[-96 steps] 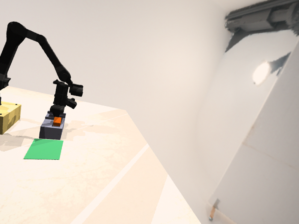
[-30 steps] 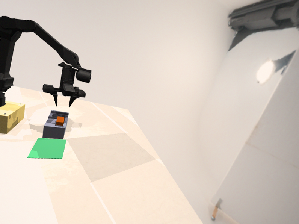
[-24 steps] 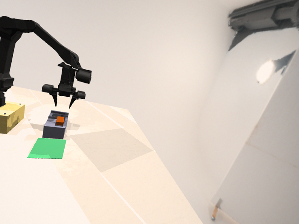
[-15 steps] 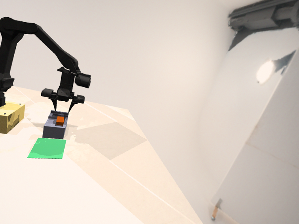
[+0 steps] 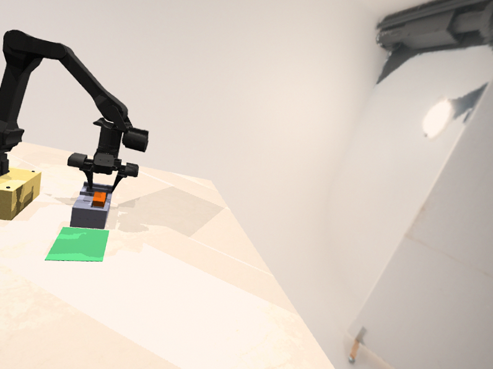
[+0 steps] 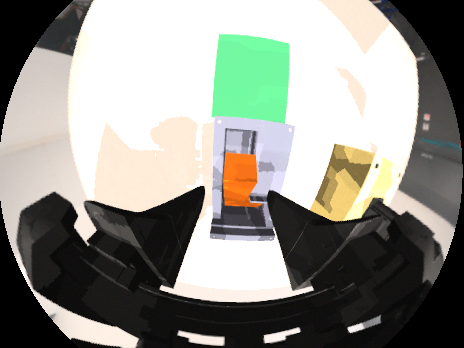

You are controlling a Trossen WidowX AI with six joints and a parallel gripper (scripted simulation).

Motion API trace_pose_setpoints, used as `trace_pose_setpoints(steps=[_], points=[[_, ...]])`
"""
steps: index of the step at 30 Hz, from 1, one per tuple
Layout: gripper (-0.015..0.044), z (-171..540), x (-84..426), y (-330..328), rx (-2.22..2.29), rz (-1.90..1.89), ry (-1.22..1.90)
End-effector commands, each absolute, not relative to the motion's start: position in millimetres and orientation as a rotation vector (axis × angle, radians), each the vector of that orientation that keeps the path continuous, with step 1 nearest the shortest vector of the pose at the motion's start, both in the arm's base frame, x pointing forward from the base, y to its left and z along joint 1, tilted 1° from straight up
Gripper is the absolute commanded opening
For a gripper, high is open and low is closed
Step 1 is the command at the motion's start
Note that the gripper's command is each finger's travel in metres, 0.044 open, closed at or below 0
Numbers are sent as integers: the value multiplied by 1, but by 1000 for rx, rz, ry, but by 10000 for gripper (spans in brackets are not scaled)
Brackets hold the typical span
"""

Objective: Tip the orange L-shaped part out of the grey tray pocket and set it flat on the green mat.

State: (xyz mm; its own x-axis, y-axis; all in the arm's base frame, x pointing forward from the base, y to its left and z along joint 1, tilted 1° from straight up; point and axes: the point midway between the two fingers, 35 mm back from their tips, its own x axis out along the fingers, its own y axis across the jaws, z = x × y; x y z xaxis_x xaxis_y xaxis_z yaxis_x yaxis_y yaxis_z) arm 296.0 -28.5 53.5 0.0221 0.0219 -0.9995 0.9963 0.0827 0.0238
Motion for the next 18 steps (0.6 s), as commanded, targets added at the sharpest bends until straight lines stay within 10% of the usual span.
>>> trace_pose_setpoints(steps=[1, 18], points=[[280, 45, 296, -29, 1170, -1131, 1244], [280, 19, 295, -29, 1170, -1131, 1244]])
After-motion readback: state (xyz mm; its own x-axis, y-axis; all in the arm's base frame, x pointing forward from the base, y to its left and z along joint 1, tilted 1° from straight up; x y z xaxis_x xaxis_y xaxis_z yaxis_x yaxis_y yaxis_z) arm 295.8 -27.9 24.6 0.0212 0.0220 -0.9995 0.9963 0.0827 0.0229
